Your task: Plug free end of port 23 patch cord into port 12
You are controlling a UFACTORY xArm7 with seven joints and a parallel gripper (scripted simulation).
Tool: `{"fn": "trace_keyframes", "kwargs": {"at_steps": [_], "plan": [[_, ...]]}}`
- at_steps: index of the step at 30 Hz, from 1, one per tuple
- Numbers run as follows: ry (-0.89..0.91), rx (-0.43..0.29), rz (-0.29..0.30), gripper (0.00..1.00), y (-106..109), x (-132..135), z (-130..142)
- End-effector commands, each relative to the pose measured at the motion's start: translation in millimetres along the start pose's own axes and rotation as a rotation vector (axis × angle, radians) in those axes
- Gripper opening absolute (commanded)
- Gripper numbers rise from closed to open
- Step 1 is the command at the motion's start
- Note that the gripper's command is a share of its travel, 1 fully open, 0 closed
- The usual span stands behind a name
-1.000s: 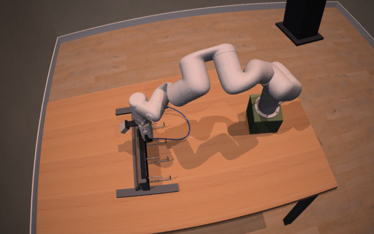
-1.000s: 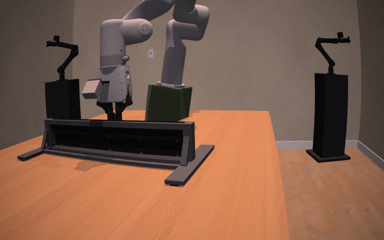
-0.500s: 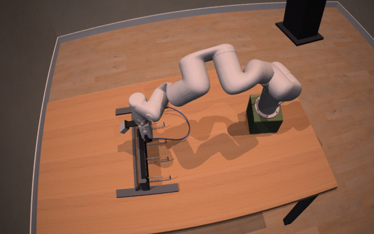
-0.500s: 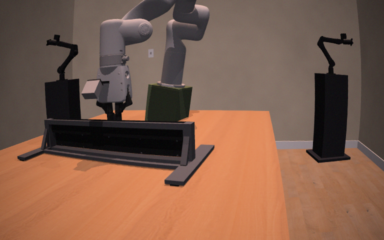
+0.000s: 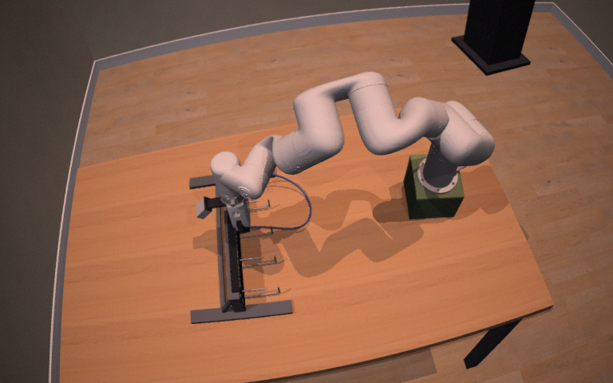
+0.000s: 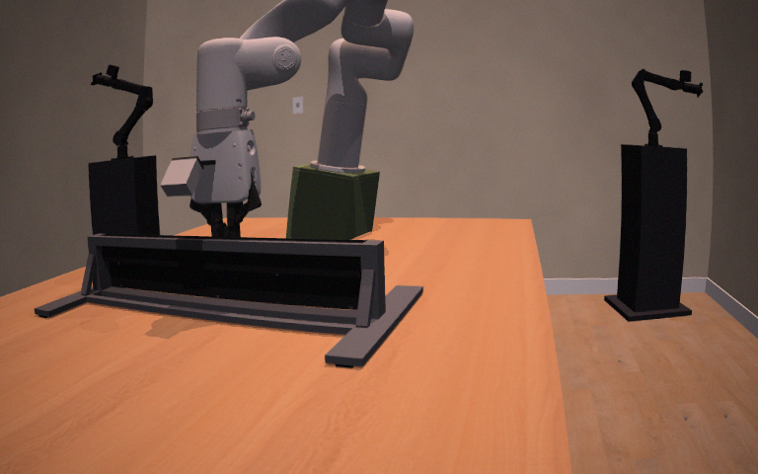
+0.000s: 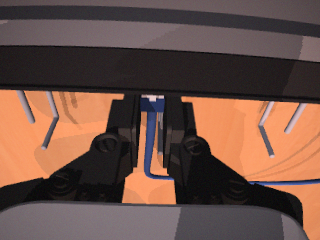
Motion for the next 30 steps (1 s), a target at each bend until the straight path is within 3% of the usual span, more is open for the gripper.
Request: {"fn": "trace_keyframes", "kwargs": {"at_steps": [1, 30], "plan": [[0.0, 0.007, 0.002, 0.0, 3.1, 0.9, -3.3], [0.0, -0.013, -0.002, 0.0, 4.0, 1.6, -7.7]]}}
Point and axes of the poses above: the point where the finger pads meet when closed, its own y axis back along the fingers, its own x axis across the jaws, z = x × y, the point moved 6 cm from there along y, back along the fingers, and after that the axes turned 10 degrees about y, right-handed, at the moved point
